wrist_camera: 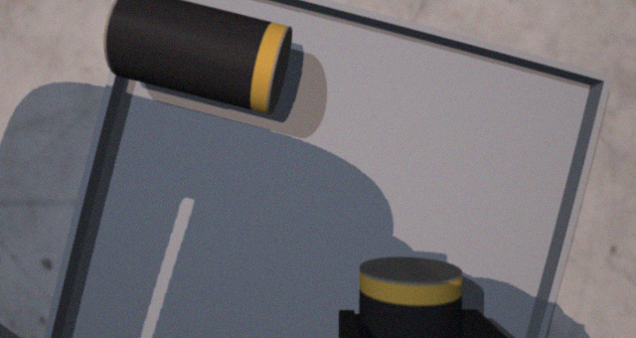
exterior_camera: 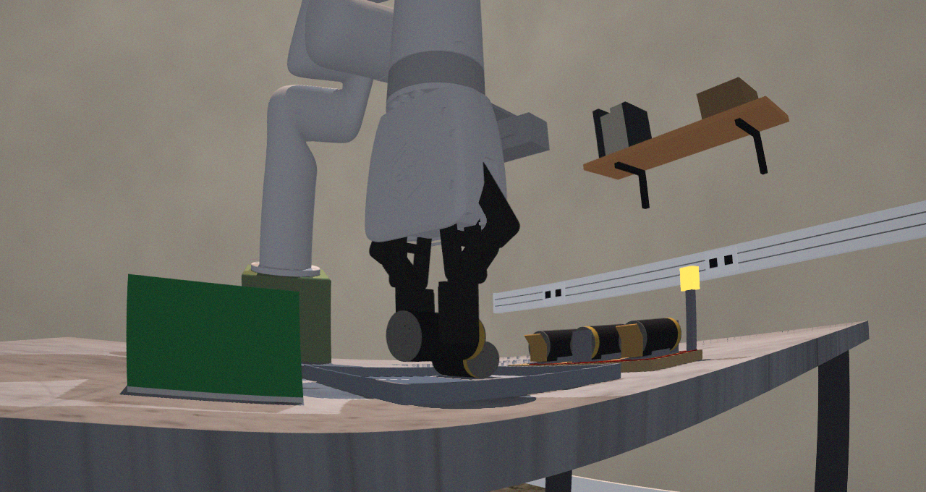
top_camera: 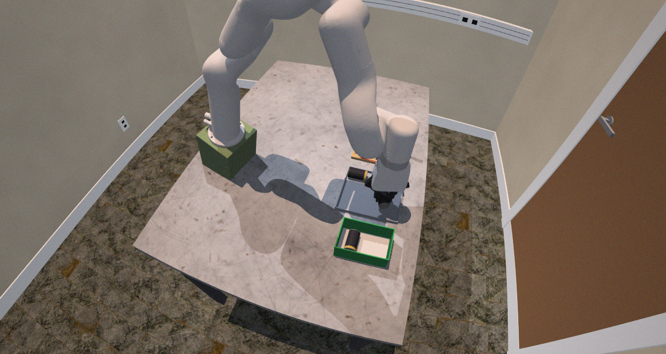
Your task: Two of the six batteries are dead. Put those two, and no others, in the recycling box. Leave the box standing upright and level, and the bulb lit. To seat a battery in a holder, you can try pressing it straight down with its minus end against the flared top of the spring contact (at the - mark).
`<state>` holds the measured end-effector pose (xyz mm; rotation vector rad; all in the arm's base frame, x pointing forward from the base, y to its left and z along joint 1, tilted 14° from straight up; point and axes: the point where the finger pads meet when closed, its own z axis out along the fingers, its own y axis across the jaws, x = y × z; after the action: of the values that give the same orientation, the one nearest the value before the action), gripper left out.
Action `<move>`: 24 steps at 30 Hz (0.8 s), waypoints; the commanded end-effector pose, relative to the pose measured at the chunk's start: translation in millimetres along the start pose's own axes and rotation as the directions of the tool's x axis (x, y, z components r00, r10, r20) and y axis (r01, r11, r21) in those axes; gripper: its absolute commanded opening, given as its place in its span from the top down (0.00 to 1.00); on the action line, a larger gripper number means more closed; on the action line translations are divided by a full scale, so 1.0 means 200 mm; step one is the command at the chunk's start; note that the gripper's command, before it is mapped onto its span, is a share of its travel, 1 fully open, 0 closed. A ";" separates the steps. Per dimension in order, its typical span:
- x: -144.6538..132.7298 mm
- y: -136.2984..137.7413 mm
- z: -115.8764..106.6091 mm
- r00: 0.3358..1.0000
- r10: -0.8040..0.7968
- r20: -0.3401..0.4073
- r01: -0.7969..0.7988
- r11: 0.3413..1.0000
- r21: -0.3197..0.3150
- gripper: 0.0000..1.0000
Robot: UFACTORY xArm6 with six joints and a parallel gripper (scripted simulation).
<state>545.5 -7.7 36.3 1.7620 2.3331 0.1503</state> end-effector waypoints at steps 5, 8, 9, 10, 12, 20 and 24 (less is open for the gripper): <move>0.00 0.01 -0.13 1.000 0.000 0.001 0.000 1.000 -0.005 0.72; 0.00 0.01 -0.13 1.000 0.000 0.001 0.000 1.000 -0.005 0.72; 0.00 0.01 -0.13 1.000 0.000 0.001 0.000 1.000 -0.005 0.72; 0.00 0.01 -0.13 1.000 0.000 0.001 0.000 1.000 -0.005 0.72; 0.00 0.01 -0.15 1.000 0.000 0.001 0.000 1.000 -0.005 0.72; 0.00 0.01 -0.52 1.000 0.000 0.001 0.000 1.000 -0.005 0.72; 0.00 0.01 -0.52 1.000 0.000 0.001 0.000 1.000 -0.005 0.72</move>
<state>527.7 -3.0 130.3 1.7562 2.3261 0.1604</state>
